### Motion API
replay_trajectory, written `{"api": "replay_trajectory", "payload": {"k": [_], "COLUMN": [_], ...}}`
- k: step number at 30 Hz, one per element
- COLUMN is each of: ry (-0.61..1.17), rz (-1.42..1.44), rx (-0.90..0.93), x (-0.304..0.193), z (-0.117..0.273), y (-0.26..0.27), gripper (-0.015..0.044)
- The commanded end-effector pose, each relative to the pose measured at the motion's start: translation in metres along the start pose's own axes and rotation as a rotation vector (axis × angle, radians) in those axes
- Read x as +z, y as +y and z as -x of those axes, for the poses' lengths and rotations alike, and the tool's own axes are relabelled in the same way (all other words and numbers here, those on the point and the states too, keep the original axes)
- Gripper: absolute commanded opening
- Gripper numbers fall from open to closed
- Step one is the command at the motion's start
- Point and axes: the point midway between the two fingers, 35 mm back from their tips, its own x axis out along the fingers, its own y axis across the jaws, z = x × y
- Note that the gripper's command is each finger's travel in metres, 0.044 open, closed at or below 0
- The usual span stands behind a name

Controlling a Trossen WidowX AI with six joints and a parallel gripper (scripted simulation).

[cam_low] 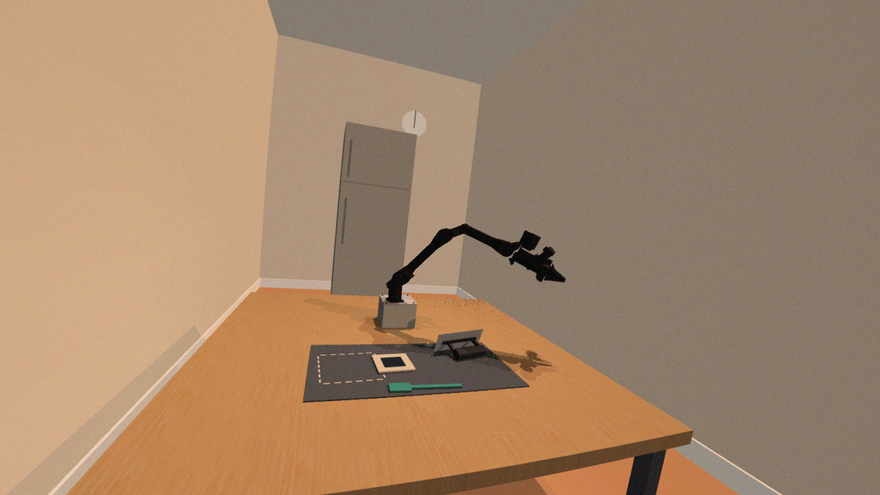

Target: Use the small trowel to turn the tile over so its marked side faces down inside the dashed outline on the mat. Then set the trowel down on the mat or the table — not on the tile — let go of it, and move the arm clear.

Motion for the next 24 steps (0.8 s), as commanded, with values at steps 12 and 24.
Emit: {"api": "replay_trajectory", "payload": {"k": [12, 24], "ry": [0.374, 0.683], "rz": [0.365, 0.613], "rx": [-0.008, 0.09], "x": [-0.087, -0.15], "z": [-0.003, 0.021], "y": [-0.062, -0.11], "gripper": [0.01, 0.01]}}
